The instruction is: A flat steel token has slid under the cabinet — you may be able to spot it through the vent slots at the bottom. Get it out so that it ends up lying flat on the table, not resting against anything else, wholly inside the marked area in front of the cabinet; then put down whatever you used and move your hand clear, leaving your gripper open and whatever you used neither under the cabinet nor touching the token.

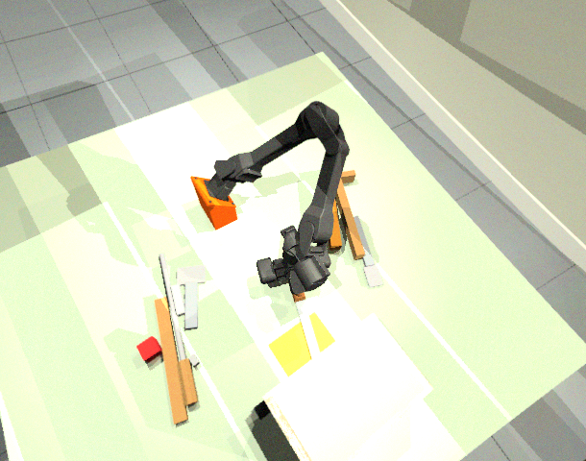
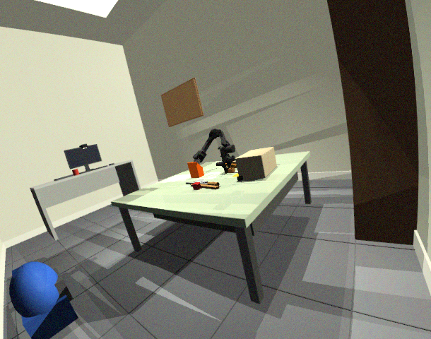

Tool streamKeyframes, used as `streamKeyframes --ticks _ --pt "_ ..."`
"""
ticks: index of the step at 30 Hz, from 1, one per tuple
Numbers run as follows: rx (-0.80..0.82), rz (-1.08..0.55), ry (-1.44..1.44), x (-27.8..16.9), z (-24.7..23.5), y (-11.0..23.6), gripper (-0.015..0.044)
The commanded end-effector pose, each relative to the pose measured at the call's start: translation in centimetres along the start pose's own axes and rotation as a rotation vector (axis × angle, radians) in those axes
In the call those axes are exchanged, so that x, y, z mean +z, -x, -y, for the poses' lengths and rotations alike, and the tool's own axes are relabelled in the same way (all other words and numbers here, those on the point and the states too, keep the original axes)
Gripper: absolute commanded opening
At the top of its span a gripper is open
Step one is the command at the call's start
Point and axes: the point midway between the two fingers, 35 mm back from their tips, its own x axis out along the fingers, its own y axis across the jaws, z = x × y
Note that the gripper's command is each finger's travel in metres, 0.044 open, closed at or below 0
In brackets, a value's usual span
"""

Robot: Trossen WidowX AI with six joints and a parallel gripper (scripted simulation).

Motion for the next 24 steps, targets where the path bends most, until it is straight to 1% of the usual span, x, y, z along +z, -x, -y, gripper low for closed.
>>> streamKeyframes --ticks 1,24 --pt "0.000 -0.003 -0.004 -0.7 0.0 -0.1 0.0000" --pt "0.000 -0.004 -0.005 -3.5 -0.1 -0.1 0.0000"
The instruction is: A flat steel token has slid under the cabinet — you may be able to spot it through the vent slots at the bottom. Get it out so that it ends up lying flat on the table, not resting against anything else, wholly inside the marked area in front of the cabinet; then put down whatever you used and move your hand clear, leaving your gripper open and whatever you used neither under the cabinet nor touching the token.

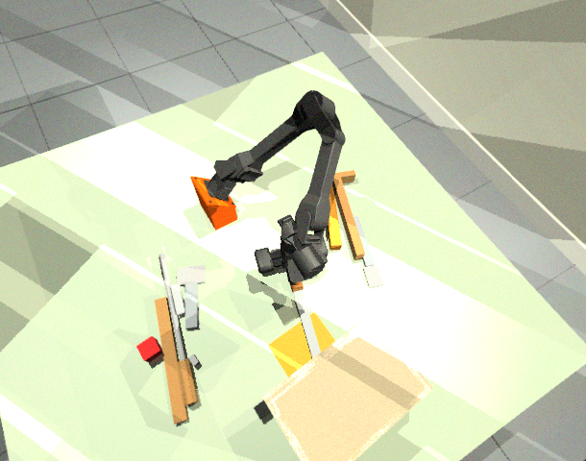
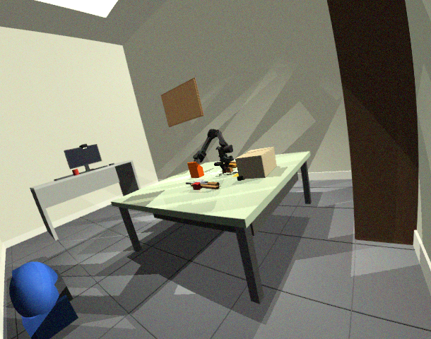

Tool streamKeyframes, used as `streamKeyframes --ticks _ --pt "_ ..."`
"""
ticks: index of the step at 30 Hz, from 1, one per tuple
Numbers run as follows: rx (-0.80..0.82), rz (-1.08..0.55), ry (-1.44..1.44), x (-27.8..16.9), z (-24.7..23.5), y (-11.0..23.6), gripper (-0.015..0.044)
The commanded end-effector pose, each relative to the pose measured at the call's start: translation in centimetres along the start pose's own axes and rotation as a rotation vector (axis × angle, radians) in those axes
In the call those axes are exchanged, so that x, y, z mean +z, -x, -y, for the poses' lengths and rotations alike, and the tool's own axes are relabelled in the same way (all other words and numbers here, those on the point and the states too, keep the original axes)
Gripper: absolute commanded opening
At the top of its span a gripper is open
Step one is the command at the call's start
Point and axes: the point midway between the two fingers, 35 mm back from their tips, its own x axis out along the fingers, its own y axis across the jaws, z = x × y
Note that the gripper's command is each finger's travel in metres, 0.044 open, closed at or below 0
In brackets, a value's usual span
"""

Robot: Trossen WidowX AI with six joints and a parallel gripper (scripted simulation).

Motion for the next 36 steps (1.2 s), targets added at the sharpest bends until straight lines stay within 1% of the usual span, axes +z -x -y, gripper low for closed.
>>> streamKeyframes --ticks 1,30,36 --pt "0.000 -0.003 -0.004 -0.7 0.0 -0.1 0.0000" --pt "0.000 -0.005 -0.006 -4.0 -0.2 -0.1 0.0000" --pt "0.000 -0.002 -0.016 -3.6 -0.3 0.0 0.0000"
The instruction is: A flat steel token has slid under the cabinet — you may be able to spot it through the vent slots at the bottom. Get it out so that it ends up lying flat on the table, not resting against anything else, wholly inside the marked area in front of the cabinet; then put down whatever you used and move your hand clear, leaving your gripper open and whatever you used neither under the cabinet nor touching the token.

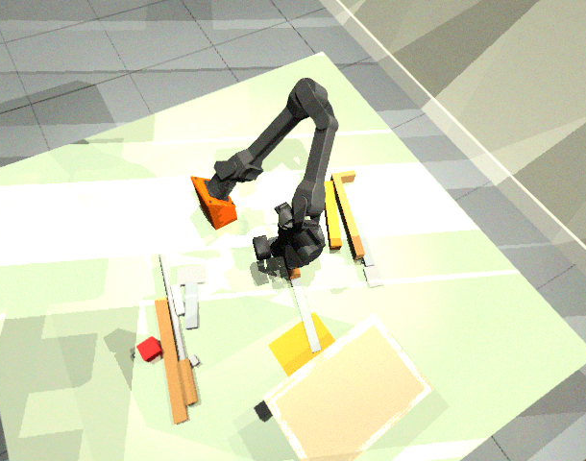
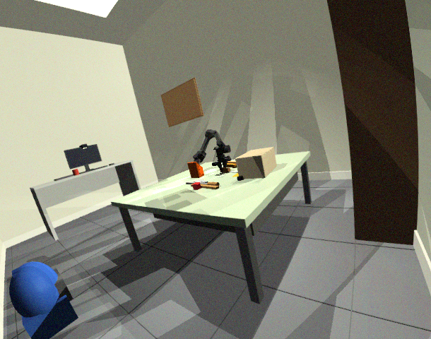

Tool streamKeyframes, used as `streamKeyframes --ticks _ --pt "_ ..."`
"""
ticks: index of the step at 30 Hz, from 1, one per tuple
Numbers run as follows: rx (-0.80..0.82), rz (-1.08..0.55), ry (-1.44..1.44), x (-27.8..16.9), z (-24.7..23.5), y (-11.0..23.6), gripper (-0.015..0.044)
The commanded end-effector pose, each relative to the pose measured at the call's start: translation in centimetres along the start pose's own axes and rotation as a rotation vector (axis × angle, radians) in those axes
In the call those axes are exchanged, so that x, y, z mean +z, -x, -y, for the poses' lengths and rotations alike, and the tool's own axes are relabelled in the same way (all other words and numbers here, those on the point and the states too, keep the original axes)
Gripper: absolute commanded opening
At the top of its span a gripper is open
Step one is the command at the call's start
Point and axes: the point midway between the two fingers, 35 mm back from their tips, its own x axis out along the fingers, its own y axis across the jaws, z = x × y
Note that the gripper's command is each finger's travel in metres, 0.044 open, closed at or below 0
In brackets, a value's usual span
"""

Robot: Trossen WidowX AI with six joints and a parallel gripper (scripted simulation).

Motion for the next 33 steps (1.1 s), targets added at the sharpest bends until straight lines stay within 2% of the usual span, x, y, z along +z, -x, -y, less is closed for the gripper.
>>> streamKeyframes --ticks 1,33 --pt "0.000 -0.001 -0.021 0.02 0.01 0.04 0.0000" --pt "-0.001 -0.003 -0.249 0.18 0.18 0.27 0.0000"
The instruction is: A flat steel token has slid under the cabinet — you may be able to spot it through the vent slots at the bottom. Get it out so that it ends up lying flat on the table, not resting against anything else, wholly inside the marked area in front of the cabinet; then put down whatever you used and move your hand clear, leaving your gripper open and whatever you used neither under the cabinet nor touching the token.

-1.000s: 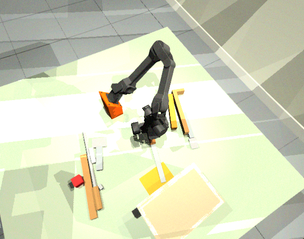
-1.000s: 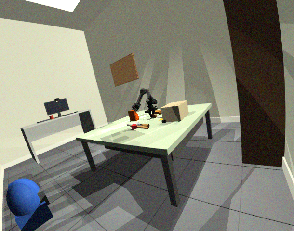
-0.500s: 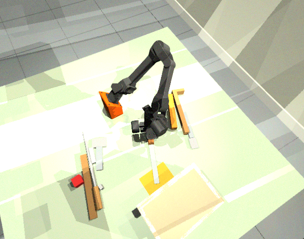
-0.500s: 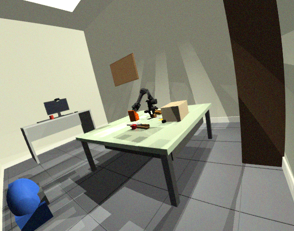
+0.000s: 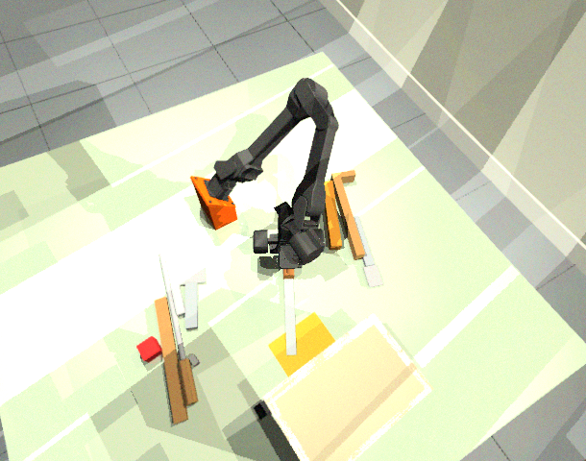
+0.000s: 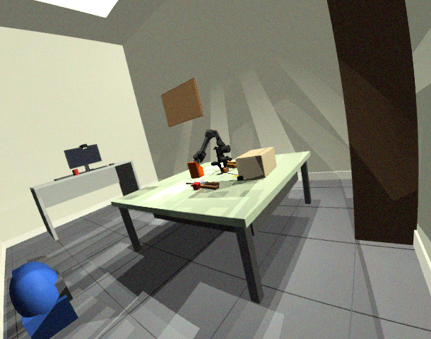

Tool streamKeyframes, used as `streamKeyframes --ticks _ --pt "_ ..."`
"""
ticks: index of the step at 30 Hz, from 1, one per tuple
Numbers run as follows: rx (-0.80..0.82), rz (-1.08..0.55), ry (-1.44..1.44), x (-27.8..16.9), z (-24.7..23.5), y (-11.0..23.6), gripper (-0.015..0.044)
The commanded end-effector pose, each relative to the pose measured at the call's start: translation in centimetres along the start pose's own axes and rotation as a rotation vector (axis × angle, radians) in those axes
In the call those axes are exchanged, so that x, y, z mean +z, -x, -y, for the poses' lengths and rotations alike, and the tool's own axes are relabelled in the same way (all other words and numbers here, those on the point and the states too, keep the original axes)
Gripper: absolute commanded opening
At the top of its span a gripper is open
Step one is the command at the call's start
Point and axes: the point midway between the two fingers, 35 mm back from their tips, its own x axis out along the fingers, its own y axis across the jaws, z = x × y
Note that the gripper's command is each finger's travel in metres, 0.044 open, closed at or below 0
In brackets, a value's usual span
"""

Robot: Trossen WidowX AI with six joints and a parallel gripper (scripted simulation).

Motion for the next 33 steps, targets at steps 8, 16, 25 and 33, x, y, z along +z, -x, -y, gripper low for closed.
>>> streamKeyframes --ticks 8,16,25,33 --pt "-0.002 0.003 -0.023 0.8 0.5 0.1 0.0000" --pt "-0.002 0.003 -0.030 1.4 1.0 0.2 0.0000" --pt "-0.003 0.004 -0.035 2.1 1.5 0.2 0.0000" --pt "-0.003 0.004 -0.037 2.7 2.0 0.2 0.0000"
